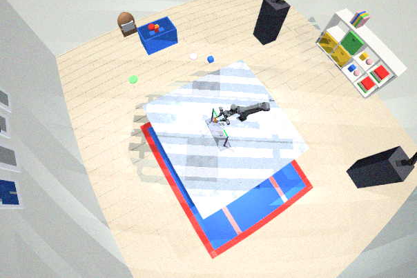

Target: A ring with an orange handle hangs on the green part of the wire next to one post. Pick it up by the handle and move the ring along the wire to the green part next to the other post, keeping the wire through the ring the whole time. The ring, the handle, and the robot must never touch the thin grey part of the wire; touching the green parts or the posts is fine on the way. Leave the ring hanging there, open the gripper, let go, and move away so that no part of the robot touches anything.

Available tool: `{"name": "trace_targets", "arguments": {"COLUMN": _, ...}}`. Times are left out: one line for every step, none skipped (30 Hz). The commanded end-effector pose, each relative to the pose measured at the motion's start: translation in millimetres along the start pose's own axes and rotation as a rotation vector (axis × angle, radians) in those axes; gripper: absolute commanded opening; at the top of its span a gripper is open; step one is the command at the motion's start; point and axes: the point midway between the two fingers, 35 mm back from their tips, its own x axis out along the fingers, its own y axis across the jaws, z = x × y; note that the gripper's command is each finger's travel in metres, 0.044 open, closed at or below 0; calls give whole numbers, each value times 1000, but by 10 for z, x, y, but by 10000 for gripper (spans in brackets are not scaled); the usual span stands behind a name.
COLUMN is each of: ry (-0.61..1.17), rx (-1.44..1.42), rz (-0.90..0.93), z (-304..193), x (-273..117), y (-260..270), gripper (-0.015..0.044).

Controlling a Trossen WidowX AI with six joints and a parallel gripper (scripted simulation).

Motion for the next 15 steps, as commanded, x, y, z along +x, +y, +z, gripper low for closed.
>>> {"name": "trace_targets", "arguments": {"ry": 4, "rx": 8, "rz": 0, "z": -6, "x": 71, "y": -2, "gripper": 160}}
{"name": "trace_targets", "arguments": {"ry": 4, "rx": 8, "rz": 0, "z": -6, "x": 86, "y": -2, "gripper": 160}}
{"name": "trace_targets", "arguments": {"ry": 4, "rx": 8, "rz": 0, "z": -6, "x": 101, "y": -2, "gripper": 160}}
{"name": "trace_targets", "arguments": {"ry": 4, "rx": 8, "rz": 0, "z": -6, "x": 116, "y": -2, "gripper": 160}}
{"name": "trace_targets", "arguments": {"ry": 4, "rx": 8, "rz": 0, "z": -7, "x": 131, "y": -2, "gripper": 160}}
{"name": "trace_targets", "arguments": {"ry": 4, "rx": 8, "rz": 0, "z": -7, "x": 146, "y": -2, "gripper": 160}}
{"name": "trace_targets", "arguments": {"ry": 4, "rx": 8, "rz": 0, "z": -8, "x": 162, "y": -2, "gripper": 160}}
{"name": "trace_targets", "arguments": {"ry": 4, "rx": 8, "rz": 0, "z": -9, "x": 177, "y": -1, "gripper": 160}}
{"name": "trace_targets", "arguments": {"ry": 3, "rx": 8, "rz": 0, "z": -10, "x": 192, "y": -1, "gripper": 160}}
{"name": "trace_targets", "arguments": {"ry": 3, "rx": 8, "rz": 0, "z": -12, "x": 208, "y": 0, "gripper": 160}}
{"name": "trace_targets", "arguments": {"ry": 3, "rx": 8, "rz": 0, "z": -13, "x": 223, "y": 1, "gripper": 160}}
{"name": "trace_targets", "arguments": {"ry": 3, "rx": 8, "rz": 0, "z": -15, "x": 239, "y": 2, "gripper": 160}}
{"name": "trace_targets", "arguments": {"ry": 3, "rx": 8, "rz": 0, "z": -17, "x": 254, "y": 3, "gripper": 160}}
{"name": "trace_targets", "arguments": {"ry": 3, "rx": 8, "rz": 0, "z": -20, "x": 270, "y": 4, "gripper": 160}}
{"name": "trace_targets", "arguments": {"ry": 2, "rx": 8, "rz": 0, "z": -22, "x": 285, "y": 5, "gripper": 160}}
